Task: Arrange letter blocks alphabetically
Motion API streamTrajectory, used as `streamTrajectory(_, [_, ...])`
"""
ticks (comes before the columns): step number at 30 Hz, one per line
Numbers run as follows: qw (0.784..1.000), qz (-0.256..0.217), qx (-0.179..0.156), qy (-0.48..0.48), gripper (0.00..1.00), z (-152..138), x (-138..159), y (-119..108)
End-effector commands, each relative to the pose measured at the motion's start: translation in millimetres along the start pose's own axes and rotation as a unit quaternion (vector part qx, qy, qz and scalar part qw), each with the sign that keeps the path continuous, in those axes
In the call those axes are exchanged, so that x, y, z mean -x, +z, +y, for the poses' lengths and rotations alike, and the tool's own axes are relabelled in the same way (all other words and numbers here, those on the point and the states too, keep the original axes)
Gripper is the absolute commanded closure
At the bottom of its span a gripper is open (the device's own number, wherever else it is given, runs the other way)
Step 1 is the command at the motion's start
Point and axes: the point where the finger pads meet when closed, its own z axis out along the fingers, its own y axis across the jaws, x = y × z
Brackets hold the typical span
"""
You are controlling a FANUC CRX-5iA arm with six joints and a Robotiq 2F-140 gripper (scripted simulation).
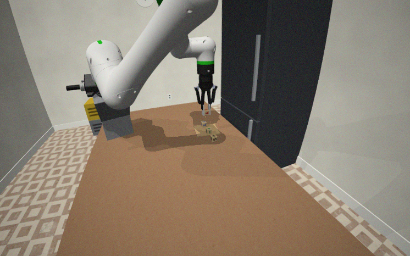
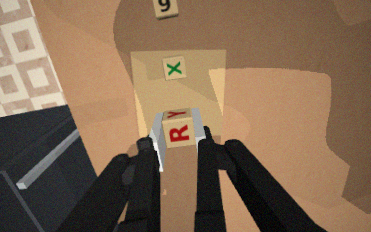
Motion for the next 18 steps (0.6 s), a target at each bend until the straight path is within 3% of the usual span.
streamTrajectory(1, [1.0,0.0,0.0,0.0,0.84,-0.1,0.2,-0.2])
streamTrajectory(10, [1.0,0.0,0.0,0.0,0.84,-0.2,0.2,7.5])
streamTrajectory(18, [1.0,0.0,0.0,0.0,0.84,-0.2,0.3,39.0])
